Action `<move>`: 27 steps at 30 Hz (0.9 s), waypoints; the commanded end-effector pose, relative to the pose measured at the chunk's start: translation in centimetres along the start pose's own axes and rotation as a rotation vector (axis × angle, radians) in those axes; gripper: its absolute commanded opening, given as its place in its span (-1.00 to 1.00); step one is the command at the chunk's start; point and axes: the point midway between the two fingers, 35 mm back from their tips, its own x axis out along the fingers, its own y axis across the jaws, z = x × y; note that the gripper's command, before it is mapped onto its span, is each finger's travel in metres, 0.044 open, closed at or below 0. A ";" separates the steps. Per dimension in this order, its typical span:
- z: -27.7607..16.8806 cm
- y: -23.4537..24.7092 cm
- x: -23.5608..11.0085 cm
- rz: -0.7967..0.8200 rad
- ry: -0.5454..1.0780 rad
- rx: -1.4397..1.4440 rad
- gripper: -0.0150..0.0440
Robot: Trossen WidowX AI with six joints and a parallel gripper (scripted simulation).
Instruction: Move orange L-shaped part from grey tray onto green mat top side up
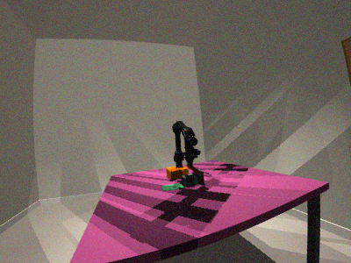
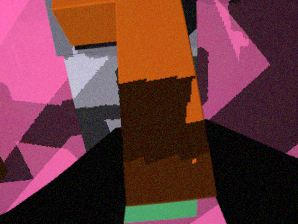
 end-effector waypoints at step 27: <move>-4.1 0.2 -1.9 -0.014 -0.001 -0.003 -0.49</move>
